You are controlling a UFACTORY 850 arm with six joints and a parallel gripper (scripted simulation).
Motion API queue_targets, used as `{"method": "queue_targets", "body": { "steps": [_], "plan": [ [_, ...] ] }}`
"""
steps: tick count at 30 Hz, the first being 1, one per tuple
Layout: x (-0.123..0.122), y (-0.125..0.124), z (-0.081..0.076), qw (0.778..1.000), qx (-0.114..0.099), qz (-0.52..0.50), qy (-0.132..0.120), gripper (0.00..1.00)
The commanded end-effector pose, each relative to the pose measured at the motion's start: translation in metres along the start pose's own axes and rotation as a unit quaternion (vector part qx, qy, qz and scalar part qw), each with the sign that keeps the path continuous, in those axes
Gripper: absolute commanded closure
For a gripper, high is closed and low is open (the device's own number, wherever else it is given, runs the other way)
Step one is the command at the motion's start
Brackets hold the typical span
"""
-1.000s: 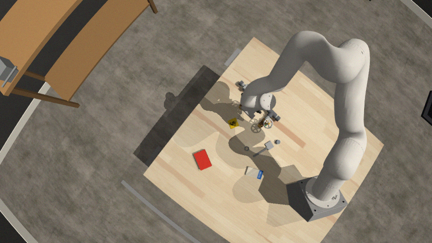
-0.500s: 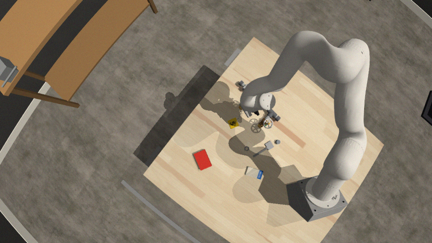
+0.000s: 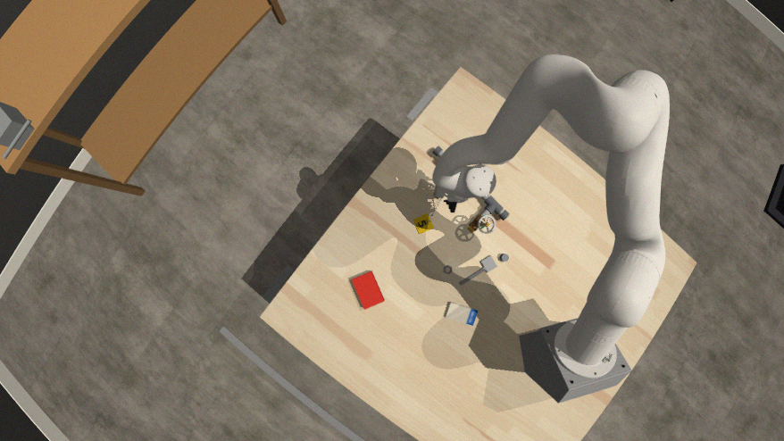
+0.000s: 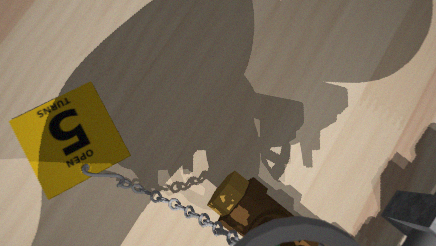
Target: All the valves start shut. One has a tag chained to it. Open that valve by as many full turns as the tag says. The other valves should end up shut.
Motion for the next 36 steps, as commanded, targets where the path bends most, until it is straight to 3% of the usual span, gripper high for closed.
{"method": "queue_targets", "body": {
  "steps": [1, 7, 13, 15, 16, 20, 30, 32, 33, 36],
  "plan": [
    [-0.0001, 0.0002, -0.0002, 0.99, -0.007, 0.138, 0.015, 0.0],
    [0.0, 0.0004, -0.0002, 0.959, 0.001, 0.285, 0.008, 0.0],
    [0.0001, 0.0006, -0.0002, 0.903, 0.008, 0.43, 0.0, 0.0],
    [0.0001, 0.0006, -0.0002, 0.903, 0.008, 0.43, 0.0, 0.0],
    [0.0001, 0.0006, -0.0002, 0.867, 0.009, 0.498, -0.001, 0.0],
    [0.0001, 0.0007, -0.0002, 0.823, 0.012, 0.567, -0.005, 0.0],
    [0.0001, 0.0007, -0.0002, 0.653, 0.013, 0.757, -0.007, 0.0],
    [0.0001, 0.0007, -0.0002, 0.653, 0.013, 0.757, -0.007, 0.0],
    [0.0, 0.0005, -0.0002, 0.598, 0.011, 0.801, 0.001, 0.0],
    [-0.0001, 0.0004, -0.0002, 0.557, 0.01, 0.83, 0.011, 0.0]
  ]
}}
Point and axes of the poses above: the point where the finger pads meet when closed, its own z axis out along the fingers, its own y axis across the jaws, x = y × z, the point moved 1 cm from there along -z, back along the fingers, and after that the axes turned 13 degrees about -z, right-handed, at the moved point
